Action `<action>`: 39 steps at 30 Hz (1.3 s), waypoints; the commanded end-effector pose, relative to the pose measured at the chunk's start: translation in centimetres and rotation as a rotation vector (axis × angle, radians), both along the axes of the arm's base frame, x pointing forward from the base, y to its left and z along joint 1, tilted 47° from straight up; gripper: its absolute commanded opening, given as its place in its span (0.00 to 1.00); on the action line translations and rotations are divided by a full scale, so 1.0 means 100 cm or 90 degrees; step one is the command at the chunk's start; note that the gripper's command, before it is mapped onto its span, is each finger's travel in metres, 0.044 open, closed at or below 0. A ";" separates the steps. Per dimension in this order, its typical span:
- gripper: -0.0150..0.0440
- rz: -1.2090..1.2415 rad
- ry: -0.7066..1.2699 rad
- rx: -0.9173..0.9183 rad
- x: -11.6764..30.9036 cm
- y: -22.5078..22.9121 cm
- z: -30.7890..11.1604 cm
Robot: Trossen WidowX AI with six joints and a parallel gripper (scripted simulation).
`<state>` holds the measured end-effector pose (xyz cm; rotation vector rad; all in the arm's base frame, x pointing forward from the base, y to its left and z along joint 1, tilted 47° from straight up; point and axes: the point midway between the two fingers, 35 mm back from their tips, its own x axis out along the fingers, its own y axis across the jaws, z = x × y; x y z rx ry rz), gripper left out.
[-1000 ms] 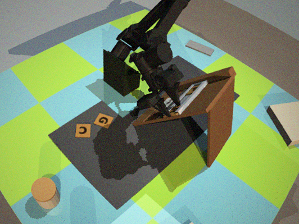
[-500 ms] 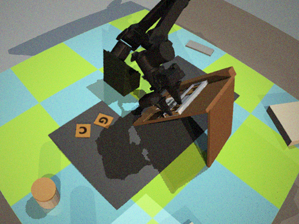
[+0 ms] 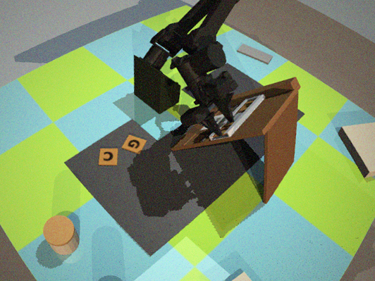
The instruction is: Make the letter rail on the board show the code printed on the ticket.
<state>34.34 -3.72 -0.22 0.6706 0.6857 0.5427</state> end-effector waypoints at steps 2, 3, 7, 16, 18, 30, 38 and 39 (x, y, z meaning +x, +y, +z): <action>0.25 -0.002 0.005 0.001 -0.003 0.003 0.001; 0.25 -0.002 0.005 0.001 -0.003 0.003 0.001; 0.25 -0.002 0.005 0.001 -0.004 0.005 0.002; 0.25 -0.002 0.005 0.001 -0.005 0.009 0.006; 0.25 -0.002 0.005 0.001 -0.006 0.009 0.006; 0.25 -0.002 0.006 0.002 -0.007 0.014 0.011; 0.25 -0.002 0.006 0.002 -0.008 0.017 0.015; 0.25 -0.002 0.006 0.002 -0.008 0.017 0.015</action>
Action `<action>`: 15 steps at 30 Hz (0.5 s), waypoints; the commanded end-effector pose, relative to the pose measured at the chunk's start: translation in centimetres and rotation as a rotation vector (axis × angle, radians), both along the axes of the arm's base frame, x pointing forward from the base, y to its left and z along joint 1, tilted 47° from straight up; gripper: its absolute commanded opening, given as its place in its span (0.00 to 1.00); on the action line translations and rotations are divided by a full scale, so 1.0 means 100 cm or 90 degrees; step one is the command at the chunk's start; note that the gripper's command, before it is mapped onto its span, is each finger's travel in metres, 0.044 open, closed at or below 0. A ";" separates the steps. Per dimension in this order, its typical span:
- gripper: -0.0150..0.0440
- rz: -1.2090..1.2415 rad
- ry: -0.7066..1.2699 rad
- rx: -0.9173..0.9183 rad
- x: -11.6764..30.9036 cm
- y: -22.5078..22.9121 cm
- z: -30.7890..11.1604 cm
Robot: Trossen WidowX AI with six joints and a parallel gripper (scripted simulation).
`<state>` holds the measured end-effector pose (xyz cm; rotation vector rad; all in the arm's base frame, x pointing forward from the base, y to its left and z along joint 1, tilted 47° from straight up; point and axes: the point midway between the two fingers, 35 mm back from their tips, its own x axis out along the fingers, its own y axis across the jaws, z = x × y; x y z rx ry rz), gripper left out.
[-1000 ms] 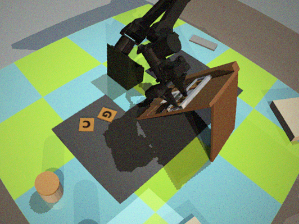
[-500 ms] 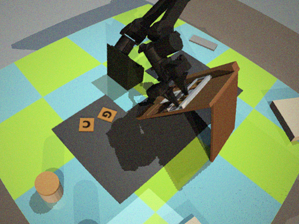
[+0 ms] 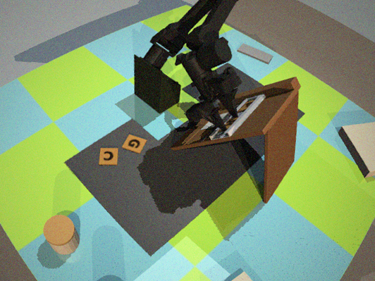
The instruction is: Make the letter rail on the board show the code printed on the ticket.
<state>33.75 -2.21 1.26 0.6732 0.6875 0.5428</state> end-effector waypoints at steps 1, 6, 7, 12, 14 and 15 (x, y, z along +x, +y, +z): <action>0.25 -0.002 0.004 0.000 -0.002 0.002 0.001; 0.25 -0.002 0.004 0.001 -0.003 0.004 0.003; 0.25 -0.002 0.004 0.001 -0.003 0.004 0.003; 0.25 -0.002 0.004 0.001 -0.003 0.006 0.005; 0.25 -0.002 0.004 0.001 -0.003 0.007 0.006; 0.25 -0.002 0.004 0.001 -0.003 0.007 0.006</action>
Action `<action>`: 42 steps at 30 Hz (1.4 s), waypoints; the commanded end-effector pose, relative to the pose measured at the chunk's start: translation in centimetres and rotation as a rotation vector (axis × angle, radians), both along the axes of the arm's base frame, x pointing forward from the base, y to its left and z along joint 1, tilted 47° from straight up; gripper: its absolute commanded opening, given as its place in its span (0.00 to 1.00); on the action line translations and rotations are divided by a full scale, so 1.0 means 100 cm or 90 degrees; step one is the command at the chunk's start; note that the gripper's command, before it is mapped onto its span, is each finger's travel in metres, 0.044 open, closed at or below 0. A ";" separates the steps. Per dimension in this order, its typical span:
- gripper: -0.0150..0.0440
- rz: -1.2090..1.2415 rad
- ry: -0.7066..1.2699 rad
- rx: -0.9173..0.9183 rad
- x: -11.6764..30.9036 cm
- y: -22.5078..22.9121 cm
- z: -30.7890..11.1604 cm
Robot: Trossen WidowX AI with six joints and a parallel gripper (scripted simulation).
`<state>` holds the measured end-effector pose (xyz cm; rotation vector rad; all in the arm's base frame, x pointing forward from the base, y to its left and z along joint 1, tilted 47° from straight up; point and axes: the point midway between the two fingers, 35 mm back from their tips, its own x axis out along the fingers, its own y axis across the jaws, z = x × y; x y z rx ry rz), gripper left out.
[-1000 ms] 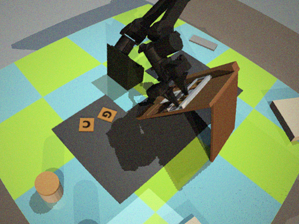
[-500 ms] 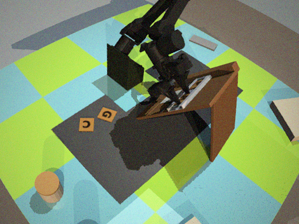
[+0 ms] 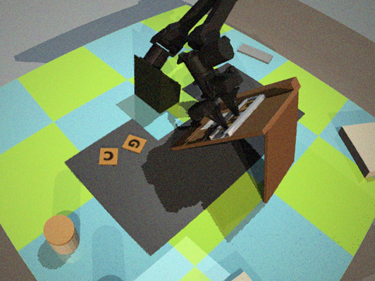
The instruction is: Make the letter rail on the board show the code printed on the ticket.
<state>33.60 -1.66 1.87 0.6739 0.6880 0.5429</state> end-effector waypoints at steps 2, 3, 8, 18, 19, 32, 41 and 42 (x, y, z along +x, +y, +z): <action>0.25 -0.002 0.004 0.000 -0.002 0.002 0.001; 0.25 -0.002 0.004 0.000 -0.002 0.003 0.001; 0.25 -0.002 0.004 0.000 -0.003 0.005 0.003; 0.25 -0.002 0.004 0.001 -0.004 0.008 0.007; 0.25 -0.002 0.004 0.001 -0.004 0.008 0.008; 0.25 -0.002 0.004 0.001 -0.006 0.013 0.012; 0.25 -0.002 0.004 0.001 -0.007 0.016 0.016; 0.25 -0.002 0.004 0.001 -0.007 0.016 0.016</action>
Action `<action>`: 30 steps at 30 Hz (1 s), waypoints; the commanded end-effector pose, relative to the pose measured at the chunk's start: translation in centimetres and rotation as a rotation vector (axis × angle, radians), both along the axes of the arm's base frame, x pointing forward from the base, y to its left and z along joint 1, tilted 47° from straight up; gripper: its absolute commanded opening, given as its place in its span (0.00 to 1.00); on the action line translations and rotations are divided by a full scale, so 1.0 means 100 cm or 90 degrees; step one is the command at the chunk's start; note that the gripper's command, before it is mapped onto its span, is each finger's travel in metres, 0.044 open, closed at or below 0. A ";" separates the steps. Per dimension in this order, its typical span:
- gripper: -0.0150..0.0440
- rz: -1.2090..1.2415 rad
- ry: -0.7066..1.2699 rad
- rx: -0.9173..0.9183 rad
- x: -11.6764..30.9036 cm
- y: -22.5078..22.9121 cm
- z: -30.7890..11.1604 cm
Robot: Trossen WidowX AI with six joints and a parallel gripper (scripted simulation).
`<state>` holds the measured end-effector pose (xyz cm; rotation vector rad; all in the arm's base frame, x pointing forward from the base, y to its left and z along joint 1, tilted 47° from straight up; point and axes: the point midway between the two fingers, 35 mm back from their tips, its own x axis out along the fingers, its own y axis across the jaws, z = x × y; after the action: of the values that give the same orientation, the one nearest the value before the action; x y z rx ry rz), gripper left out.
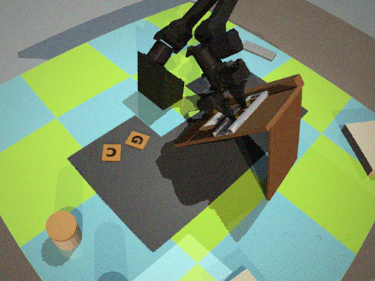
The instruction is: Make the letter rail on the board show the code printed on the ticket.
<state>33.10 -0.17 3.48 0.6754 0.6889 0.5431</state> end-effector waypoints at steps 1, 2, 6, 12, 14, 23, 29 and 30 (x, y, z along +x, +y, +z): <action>0.25 -0.002 0.004 0.000 -0.002 0.002 0.001; 0.25 -0.002 0.004 0.000 -0.002 0.002 0.001; 0.25 -0.002 0.004 0.000 -0.002 0.004 0.002; 0.39 0.000 0.000 0.000 -0.001 0.003 0.003; 0.48 0.000 0.000 0.000 -0.001 0.003 0.003; 0.75 -0.002 0.004 0.000 -0.006 -0.002 0.007; 0.75 -0.002 0.004 0.000 -0.011 -0.007 0.010; 0.75 -0.002 0.004 0.000 -0.012 -0.008 0.011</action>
<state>32.14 -0.72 4.22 0.6823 0.6981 0.5328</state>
